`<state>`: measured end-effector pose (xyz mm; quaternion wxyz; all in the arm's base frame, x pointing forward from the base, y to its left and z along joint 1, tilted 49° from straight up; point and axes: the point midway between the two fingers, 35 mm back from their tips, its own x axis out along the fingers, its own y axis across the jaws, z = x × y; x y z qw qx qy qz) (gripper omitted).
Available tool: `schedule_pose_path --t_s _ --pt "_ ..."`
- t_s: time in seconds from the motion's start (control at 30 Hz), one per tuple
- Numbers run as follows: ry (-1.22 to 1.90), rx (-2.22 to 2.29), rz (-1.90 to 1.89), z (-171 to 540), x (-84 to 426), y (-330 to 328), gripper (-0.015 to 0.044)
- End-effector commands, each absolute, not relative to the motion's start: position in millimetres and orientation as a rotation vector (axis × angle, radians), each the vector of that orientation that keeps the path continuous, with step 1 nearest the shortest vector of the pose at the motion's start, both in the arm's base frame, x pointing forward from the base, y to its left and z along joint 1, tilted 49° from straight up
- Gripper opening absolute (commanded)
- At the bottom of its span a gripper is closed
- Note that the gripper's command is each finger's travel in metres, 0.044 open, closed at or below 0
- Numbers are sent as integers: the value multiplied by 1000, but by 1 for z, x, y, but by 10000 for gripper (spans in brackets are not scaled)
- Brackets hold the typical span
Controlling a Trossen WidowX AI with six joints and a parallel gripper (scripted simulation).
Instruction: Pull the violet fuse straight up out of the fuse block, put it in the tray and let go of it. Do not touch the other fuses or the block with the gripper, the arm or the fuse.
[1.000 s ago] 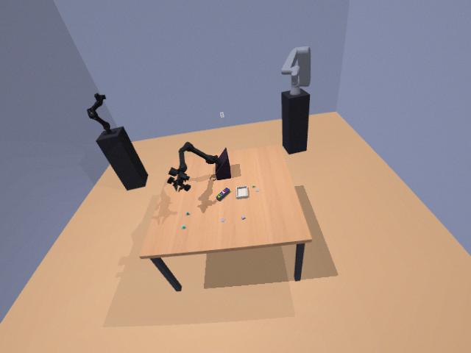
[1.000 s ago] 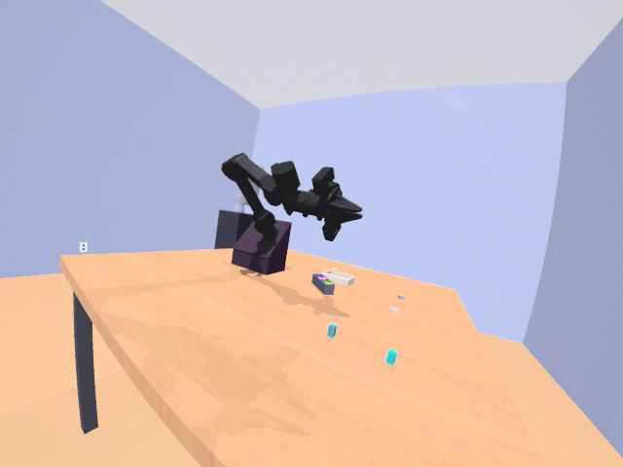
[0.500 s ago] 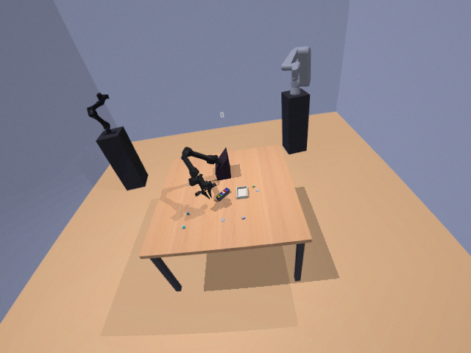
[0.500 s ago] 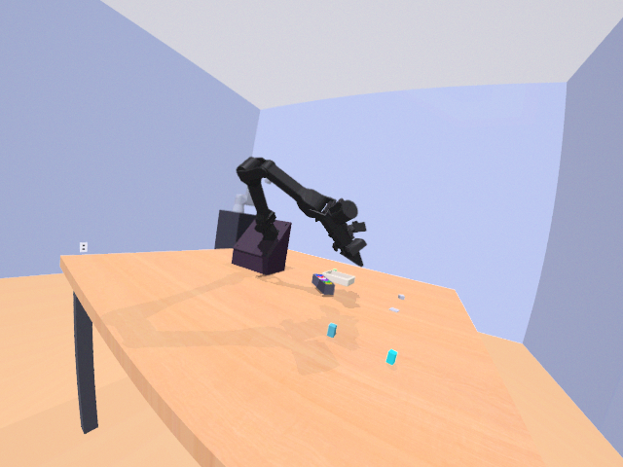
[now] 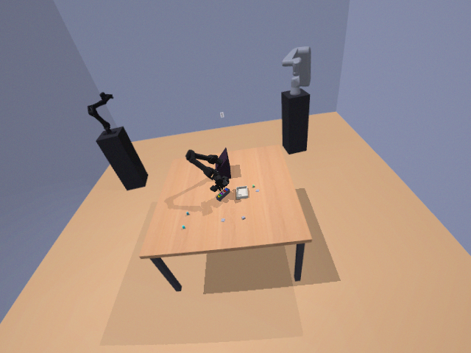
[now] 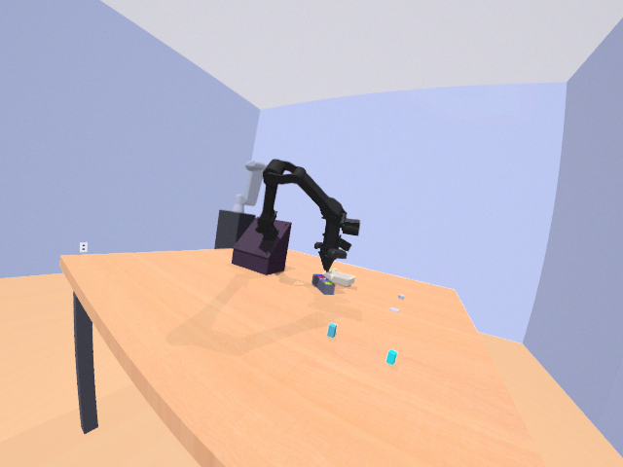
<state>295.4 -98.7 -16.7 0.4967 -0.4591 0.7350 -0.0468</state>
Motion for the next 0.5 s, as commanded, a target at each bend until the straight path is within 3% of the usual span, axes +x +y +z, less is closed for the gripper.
schedule_pose_path --t_s 0.0,0.47 --pt "1794 -1127 -144 -15 294 -100 74" --pt "1794 -1127 -144 -23 293 -108 74"
